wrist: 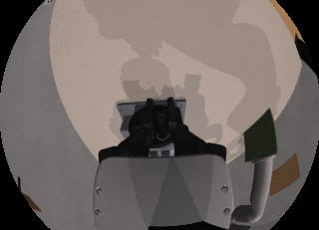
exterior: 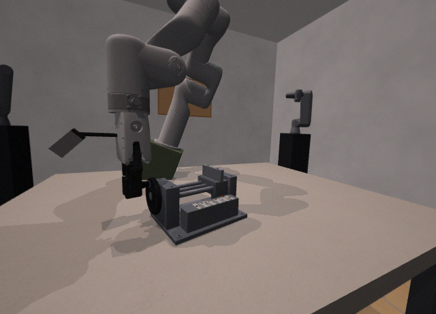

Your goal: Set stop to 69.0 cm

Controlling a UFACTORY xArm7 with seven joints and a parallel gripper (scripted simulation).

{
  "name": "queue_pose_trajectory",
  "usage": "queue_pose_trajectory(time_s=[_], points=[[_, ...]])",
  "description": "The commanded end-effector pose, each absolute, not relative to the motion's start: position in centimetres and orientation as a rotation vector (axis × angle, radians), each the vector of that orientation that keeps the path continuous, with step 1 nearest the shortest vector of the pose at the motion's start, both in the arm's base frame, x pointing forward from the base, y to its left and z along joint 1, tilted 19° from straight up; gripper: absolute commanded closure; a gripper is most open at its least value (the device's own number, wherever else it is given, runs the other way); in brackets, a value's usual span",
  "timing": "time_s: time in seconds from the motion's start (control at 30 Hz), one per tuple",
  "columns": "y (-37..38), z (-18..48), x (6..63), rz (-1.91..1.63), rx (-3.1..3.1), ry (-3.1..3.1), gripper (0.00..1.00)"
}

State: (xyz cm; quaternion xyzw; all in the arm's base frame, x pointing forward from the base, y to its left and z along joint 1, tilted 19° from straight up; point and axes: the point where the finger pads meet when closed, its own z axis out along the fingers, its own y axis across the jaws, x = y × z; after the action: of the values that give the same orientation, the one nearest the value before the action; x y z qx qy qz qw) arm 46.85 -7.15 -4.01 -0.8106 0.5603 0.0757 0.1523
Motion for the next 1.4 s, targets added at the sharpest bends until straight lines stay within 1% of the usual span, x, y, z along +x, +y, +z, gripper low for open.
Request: queue_pose_trajectory(time_s=[0.0,0.4,0.77,1.37], points=[[-7.0,-3.5,48.0,0.204,-2.326,1.605,0.94],[-6.2,-3.8,49.6,0.204,-2.326,1.605,0.94],[-5.3,-5.4,50.7,0.204,-2.326,1.605,0.94],[-5.0,-8.4,49.1,0.204,-2.326,1.605,0.94]])
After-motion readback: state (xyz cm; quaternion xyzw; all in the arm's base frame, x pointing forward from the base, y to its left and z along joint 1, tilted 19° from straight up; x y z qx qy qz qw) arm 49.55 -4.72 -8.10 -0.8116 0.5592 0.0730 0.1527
